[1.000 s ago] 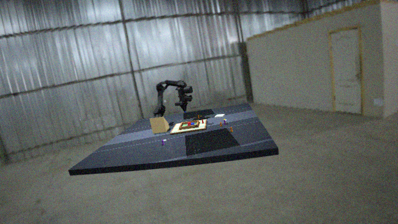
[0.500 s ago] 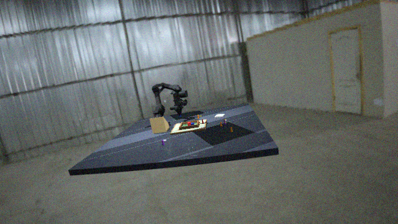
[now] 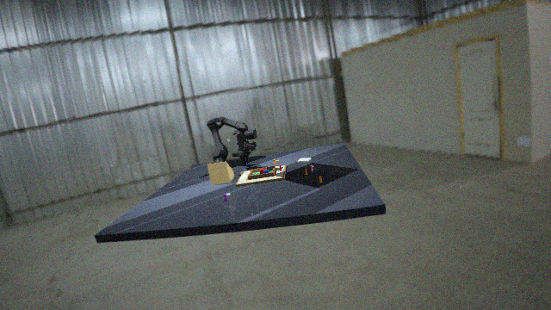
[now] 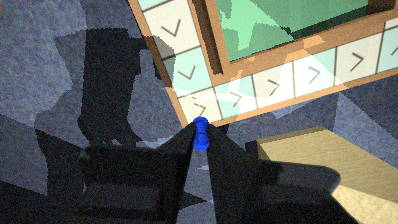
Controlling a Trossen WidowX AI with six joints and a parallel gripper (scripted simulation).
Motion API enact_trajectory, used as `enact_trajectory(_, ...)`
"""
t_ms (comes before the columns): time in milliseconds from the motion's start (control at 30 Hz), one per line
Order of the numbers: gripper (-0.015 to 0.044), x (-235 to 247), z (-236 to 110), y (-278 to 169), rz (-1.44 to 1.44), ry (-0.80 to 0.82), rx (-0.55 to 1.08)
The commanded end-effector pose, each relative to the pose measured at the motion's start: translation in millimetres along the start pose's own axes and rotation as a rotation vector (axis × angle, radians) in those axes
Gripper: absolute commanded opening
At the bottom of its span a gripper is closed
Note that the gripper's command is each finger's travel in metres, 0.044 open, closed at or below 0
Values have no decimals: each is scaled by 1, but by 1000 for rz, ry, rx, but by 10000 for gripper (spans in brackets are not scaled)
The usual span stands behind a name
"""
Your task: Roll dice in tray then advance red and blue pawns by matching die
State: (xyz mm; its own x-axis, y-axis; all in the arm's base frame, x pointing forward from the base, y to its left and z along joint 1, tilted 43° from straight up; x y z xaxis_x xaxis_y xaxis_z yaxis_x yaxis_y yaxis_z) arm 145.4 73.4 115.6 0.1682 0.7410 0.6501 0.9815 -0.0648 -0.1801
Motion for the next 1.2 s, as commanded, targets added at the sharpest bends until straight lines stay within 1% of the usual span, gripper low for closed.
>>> enact_trajectory(0,0,-2,13,-3,10,4,10)
enact_trajectory(200,0,-1,31,-4,10,7,11)
enact_trajectory(467,0,-1,34,-4,10,7,11)
enact_trajectory(800,0,-1,48,-5,10,8,11)
enact_trajectory(833,26,1,42,-2,-2,5,0)
enact_trajectory(1100,236,1,42,-2,-2,5,0)
enact_trajectory(1167,289,1,35,-1,-1,2,1)
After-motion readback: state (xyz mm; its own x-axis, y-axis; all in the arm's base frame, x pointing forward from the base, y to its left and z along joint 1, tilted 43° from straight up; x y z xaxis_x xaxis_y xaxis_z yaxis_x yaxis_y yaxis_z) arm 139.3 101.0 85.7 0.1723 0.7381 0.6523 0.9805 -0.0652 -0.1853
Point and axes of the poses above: the point midway between the two fingers, 35 mm back from their tips, its own z axis out along the fingers, its own x axis across the jaws, y = z × x, the point moved 4 cm from there along -z, back along the fingers, and after that the axes turned 5 degrees about -z, right-handed, at the moved point
